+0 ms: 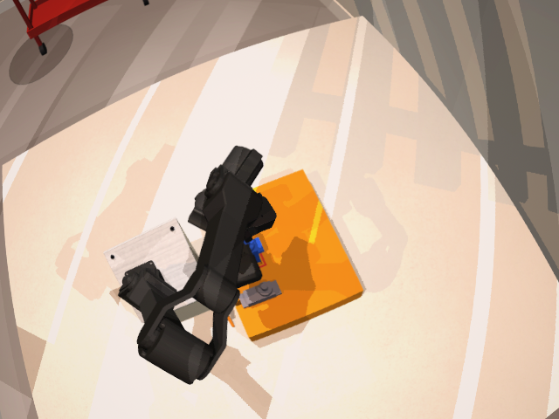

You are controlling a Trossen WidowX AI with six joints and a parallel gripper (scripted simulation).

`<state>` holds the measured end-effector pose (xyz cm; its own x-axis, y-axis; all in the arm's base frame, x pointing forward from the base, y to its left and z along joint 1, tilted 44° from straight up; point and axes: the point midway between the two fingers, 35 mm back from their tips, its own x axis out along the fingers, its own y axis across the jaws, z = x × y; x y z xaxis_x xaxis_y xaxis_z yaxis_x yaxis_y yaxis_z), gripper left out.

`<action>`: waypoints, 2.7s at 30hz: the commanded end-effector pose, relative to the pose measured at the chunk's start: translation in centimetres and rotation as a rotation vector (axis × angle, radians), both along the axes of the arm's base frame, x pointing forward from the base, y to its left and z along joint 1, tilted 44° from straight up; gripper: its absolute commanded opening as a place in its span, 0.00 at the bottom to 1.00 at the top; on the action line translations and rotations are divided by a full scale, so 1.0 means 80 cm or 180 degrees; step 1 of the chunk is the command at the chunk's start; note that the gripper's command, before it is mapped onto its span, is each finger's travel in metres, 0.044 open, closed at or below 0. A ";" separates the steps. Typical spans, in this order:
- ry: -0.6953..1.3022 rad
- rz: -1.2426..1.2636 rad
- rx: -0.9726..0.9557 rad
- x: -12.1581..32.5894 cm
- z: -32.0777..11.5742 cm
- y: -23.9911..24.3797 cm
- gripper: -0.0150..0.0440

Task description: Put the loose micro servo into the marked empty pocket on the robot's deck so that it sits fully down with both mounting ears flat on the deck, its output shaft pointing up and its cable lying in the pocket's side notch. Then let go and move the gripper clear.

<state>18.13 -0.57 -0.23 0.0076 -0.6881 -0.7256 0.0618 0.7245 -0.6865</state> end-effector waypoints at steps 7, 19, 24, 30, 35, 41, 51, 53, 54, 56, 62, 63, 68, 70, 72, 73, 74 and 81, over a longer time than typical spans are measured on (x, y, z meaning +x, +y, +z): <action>-0.0001 0.0016 -0.0014 0.001 -0.002 -0.003 0.25; -0.0002 0.0016 -0.0016 0.001 -0.013 -0.013 0.25; -0.0002 0.0016 -0.0016 0.001 -0.016 -0.017 0.25; -0.0002 0.0016 -0.0017 0.001 -0.022 -0.022 0.25; -0.0002 0.0016 -0.0018 0.001 -0.026 -0.026 0.25; -0.0002 0.0016 -0.0019 0.001 -0.032 -0.032 0.25; -0.0002 0.0016 -0.0021 0.001 -0.041 -0.040 0.25; -0.0002 0.0016 -0.0021 0.001 -0.042 -0.042 0.25; -0.0002 0.0016 -0.0021 0.001 -0.043 -0.043 0.25; -0.0002 0.0016 -0.0022 0.001 -0.045 -0.045 0.25; -0.0002 0.0016 -0.0022 0.000 -0.045 -0.044 0.39; -0.0002 0.0016 -0.0022 0.000 -0.045 -0.044 0.43; -0.0002 0.0016 -0.0020 0.001 -0.043 -0.042 0.57; -0.0002 0.0017 -0.0015 0.001 -0.035 -0.034 0.57; -0.0001 0.0017 -0.0013 -0.002 -0.021 -0.021 0.57; -0.0001 0.0017 -0.0014 -0.004 -0.016 -0.017 0.57; -0.0001 0.0016 -0.0015 -0.006 -0.013 -0.015 0.57; 0.0010 0.0035 -0.0032 0.005 -0.010 -0.012 0.71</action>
<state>17.68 -1.89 -1.28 0.0090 -0.6968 -0.7172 0.0518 0.7166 -0.6955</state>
